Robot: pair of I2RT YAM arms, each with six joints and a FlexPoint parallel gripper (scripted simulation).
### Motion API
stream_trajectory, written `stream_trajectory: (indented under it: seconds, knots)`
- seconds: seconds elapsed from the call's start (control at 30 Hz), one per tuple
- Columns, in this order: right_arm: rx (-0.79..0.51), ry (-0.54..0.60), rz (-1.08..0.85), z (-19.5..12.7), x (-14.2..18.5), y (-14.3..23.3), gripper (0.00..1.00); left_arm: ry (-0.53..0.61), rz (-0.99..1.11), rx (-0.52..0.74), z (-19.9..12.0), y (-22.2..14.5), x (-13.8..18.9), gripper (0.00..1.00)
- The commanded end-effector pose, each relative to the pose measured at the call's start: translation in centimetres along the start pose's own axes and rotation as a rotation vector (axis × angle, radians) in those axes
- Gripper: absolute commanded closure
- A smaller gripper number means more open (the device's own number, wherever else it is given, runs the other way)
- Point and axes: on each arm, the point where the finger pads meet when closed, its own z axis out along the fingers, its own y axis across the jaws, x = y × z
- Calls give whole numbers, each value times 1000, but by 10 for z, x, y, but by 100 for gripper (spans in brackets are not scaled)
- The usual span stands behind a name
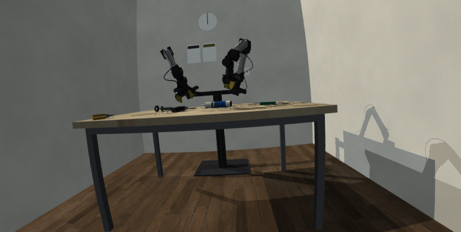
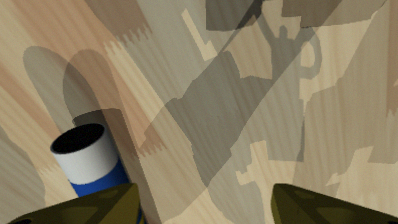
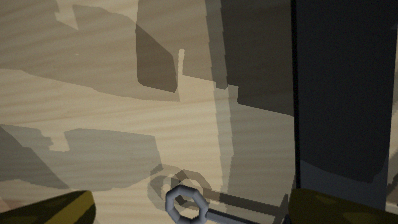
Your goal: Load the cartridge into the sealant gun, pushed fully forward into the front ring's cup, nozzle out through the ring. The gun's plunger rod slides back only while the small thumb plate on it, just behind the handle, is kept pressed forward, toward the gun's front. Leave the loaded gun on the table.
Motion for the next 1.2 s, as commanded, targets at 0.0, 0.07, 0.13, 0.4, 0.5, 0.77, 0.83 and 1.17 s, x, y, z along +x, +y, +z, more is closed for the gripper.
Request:
stream_trajectory:
  seconds: [0.0, 0.07, 0.13, 0.4, 0.5, 0.77, 0.83, 1.17]
  knots:
    - [43, 21, 6, -9, 11, -7, 9, 60, 12, 37, 2, -24, 31, 38]
    - [59, 31, 10, -11, 16, -10, 9, 81, 17, 37, 5, -30, 42, 38]
    - [75, 41, 14, -13, 20, -13, 9, 101, 22, 36, 8, -34, 53, 38]
    - [117, 67, 22, -18, 31, -22, 9, 157, 42, 24, 19, -45, 86, 38]
    - [146, 82, 28, -21, 39, -28, 9, 196, 51, 20, 25, -52, 108, 38]
    - [226, 119, 40, -32, 57, -45, 9, 289, 75, -4, 40, -62, 167, 38]
    - [226, 119, 40, -32, 57, -45, 9, 289, 75, -4, 40, -62, 167, 38]
    - [316, 154, 45, -45, 77, -64, 9, 387, 110, -58, 62, -60, 238, 38]
